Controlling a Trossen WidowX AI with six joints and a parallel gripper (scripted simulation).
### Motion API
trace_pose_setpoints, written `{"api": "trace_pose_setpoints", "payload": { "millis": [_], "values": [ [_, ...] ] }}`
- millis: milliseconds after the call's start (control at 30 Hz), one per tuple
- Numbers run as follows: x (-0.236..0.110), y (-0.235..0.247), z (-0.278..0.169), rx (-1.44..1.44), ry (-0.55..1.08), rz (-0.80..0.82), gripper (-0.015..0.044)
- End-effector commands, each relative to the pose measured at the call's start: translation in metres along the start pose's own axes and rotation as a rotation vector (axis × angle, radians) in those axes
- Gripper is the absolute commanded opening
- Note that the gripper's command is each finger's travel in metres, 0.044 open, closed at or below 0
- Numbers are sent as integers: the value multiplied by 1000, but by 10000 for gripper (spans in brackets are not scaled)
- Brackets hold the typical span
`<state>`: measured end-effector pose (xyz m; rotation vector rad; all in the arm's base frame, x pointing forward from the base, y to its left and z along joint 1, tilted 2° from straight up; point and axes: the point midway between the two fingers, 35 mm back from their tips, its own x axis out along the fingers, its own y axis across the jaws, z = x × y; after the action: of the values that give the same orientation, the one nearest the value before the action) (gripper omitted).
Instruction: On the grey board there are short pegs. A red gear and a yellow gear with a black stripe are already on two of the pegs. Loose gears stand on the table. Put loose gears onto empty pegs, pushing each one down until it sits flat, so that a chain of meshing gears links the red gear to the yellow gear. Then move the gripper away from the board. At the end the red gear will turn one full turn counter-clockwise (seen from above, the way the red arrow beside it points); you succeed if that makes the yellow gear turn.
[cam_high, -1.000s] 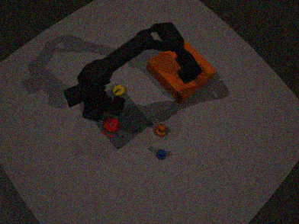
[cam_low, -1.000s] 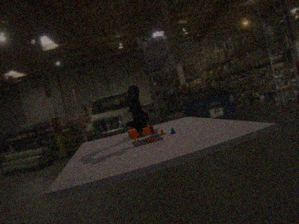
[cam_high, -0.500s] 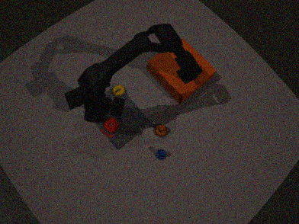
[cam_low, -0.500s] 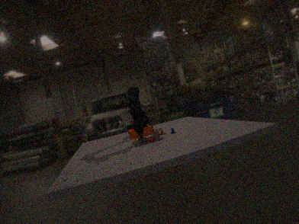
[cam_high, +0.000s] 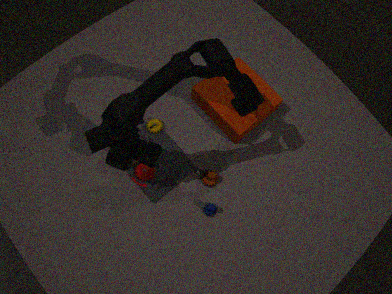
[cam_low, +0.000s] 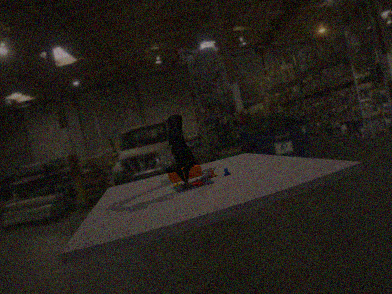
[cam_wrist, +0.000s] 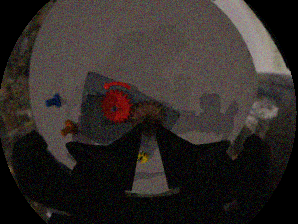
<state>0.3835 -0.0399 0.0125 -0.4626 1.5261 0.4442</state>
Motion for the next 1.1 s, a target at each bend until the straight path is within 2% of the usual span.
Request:
{"api": "trace_pose_setpoints", "payload": {
  "millis": [0,700,1067],
  "values": [
    [1,-1,-1,51,1,-2,0],
    [3,-1,-1,-251,2,-2,0],
    [6,0,0,-177,2,-2,0]
  ]
}}
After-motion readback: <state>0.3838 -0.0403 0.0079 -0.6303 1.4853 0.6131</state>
